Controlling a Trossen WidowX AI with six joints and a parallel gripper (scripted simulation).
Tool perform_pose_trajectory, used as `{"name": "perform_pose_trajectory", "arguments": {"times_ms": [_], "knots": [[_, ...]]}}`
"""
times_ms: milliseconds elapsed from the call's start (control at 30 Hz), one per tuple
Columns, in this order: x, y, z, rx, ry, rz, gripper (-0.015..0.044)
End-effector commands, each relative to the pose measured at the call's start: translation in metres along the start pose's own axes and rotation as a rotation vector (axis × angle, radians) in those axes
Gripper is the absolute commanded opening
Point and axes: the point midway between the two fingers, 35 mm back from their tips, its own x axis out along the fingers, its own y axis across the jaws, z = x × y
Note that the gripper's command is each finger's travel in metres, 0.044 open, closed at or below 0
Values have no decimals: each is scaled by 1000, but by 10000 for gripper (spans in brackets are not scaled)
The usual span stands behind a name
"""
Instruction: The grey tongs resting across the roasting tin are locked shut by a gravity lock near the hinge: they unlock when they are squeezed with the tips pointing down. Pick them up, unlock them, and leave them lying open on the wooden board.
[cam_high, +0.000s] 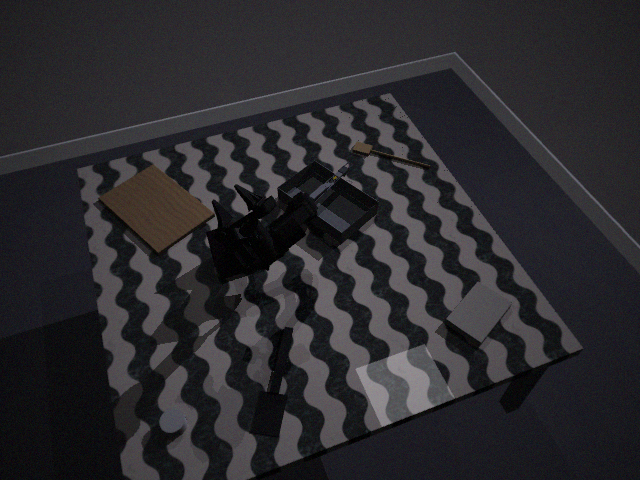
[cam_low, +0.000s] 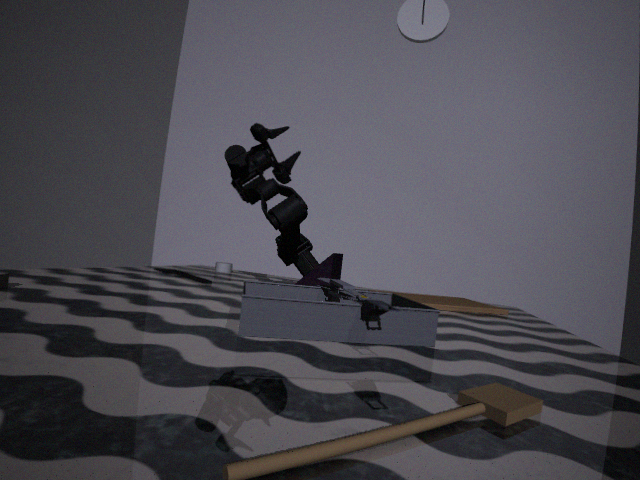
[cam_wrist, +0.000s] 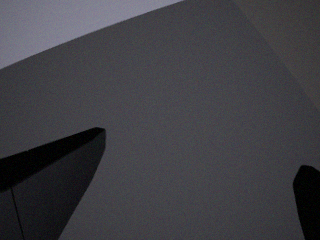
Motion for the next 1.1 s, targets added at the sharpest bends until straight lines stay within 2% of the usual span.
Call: {"name": "perform_pose_trajectory", "arguments": {"times_ms": [0, 133, 167, 633, 833, 1067], "knots": [[0, 0, 1, -4, -5, 1, 374], [1, 4, 13, -32, -43, 9, 269], [2, 5, 17, -37, -58, 14, 260], [-15, 43, 124, -91, -419, 187, 260], [-47, 67, 176, -97, -623, 307, 260], [-105, 90, 224, -97, -864, 464, 260]]}}
